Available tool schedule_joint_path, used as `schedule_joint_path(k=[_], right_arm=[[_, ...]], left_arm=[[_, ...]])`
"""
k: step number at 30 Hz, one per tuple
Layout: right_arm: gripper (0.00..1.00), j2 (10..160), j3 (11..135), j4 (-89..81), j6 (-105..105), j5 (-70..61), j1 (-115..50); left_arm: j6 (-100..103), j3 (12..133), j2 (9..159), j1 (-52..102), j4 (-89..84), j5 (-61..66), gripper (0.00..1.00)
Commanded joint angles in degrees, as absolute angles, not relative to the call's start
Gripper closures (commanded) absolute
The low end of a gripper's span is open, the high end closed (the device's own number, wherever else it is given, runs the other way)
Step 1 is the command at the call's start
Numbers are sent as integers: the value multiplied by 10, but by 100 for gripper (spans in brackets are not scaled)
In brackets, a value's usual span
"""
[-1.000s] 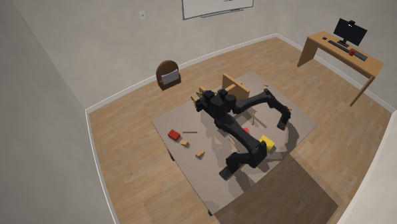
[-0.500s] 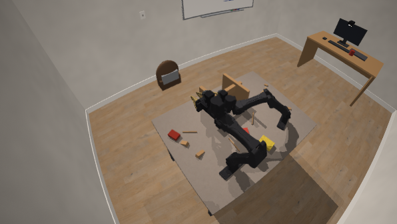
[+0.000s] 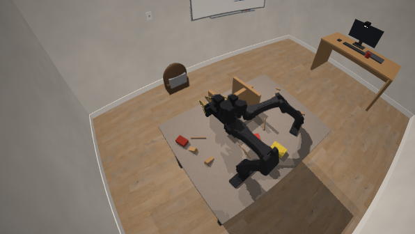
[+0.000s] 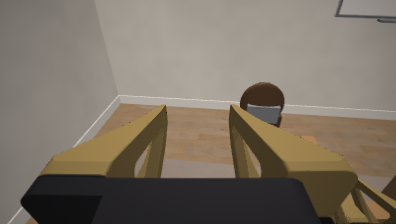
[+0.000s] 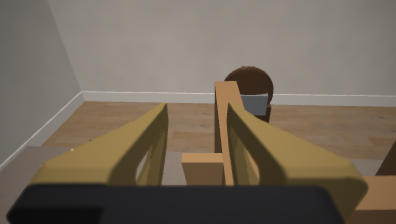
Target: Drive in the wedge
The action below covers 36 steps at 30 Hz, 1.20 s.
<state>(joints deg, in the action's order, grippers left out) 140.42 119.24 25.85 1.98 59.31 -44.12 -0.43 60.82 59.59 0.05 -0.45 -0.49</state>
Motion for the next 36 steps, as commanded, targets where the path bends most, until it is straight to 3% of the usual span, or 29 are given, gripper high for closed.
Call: schedule_joint_path(k=[1, 36], right_arm=[[64, 1380, 1203, 274, 19, 593, -444], [64, 1372, 1218, 269, 18, 594, -445]], left_arm=[[-2, 632, 585, 0, -1, -3, 58], [-2, 632, 585, 0, -1, -3, 58]])
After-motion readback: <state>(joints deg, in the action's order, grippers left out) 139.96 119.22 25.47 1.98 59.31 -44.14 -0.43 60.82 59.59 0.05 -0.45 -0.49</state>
